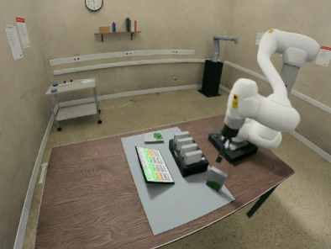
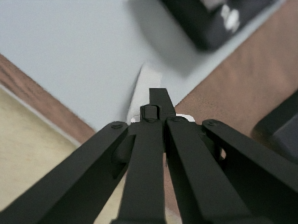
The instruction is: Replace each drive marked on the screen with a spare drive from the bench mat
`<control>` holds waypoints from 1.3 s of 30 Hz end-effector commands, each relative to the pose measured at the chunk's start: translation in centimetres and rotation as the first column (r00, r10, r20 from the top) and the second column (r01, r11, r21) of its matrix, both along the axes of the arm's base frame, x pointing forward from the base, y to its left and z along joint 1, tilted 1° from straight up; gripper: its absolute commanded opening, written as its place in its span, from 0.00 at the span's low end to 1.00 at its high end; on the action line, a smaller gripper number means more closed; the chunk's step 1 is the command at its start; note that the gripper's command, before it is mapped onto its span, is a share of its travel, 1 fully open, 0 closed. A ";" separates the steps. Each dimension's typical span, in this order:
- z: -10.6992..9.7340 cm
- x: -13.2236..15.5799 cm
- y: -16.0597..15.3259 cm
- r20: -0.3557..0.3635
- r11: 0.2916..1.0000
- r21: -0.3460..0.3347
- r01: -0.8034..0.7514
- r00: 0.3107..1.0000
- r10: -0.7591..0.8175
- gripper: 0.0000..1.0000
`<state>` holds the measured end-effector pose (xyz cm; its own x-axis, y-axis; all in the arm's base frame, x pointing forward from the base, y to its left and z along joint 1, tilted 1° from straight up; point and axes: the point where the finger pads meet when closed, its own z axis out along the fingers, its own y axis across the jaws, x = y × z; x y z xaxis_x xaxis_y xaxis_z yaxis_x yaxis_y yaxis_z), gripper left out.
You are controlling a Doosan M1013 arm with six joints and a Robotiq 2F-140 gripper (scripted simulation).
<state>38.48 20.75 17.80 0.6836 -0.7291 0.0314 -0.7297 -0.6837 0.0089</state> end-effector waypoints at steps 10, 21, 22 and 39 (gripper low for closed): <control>-0.2 -1.1 -15.8 -0.012 0.843 0.038 -0.537 0.843 0.537 0.10; -0.5 -4.1 -26.6 -0.011 0.779 0.039 -0.626 0.779 0.627 0.10; -0.5 -4.3 -27.6 -0.011 0.779 0.039 -0.626 0.779 0.627 0.10; -0.4 -5.3 -32.9 -0.011 0.779 0.039 -0.626 0.779 0.627 0.10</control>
